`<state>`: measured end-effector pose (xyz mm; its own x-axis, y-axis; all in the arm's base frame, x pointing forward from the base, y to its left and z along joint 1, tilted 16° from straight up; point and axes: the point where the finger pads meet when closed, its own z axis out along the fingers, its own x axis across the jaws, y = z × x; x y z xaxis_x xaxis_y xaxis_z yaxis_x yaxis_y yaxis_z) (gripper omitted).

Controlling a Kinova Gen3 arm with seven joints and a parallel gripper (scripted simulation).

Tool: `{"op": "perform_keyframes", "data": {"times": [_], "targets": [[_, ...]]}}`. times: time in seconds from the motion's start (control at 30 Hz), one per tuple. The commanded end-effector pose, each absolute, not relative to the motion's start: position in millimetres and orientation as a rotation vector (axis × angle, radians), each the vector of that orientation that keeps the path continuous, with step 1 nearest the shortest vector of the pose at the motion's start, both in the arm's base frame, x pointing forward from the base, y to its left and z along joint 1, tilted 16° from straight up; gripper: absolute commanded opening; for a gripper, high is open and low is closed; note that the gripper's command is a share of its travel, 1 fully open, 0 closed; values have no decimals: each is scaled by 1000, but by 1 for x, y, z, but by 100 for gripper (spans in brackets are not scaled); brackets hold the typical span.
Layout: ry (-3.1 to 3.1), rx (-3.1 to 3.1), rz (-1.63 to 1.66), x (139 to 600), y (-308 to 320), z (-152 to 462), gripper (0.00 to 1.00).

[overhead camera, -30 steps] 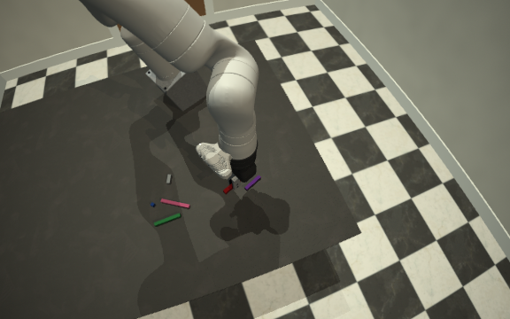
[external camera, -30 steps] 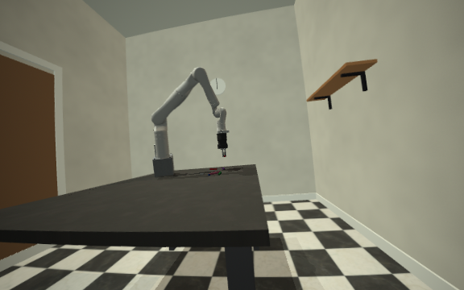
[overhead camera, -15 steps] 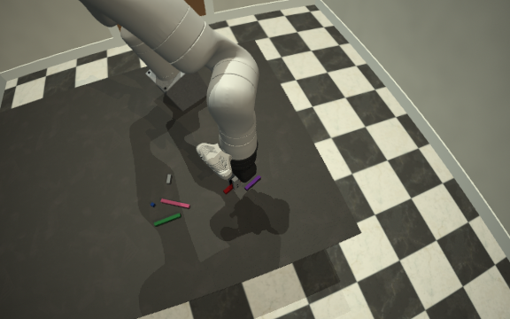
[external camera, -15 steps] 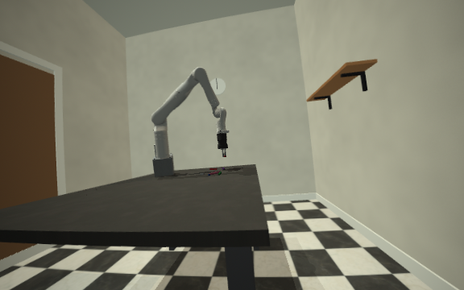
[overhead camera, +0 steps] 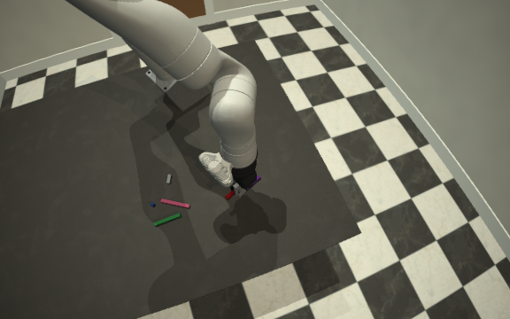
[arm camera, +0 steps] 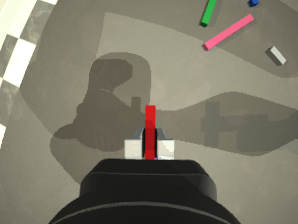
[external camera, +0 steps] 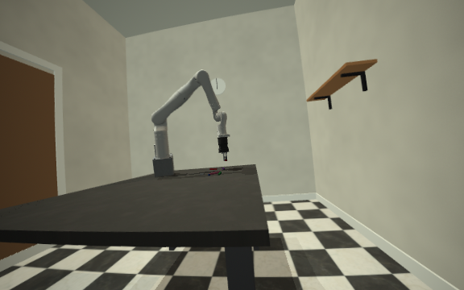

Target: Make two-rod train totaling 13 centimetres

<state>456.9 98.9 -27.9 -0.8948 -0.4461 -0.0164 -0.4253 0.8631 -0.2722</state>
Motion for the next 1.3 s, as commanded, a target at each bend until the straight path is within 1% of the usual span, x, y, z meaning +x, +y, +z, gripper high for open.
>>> {"op": "perform_keyframes", "data": {"times": [0.0, 0.17, 0.47, 1.27], "targets": [[2969, -700, -412, 454, 95, -45, 24], [2969, -700, -412, 456, 90, -65, 24], [2969, -700, -412, 459, 86, -81, 24], [2969, -700, -412, 459, 85, -83, 24]]}}
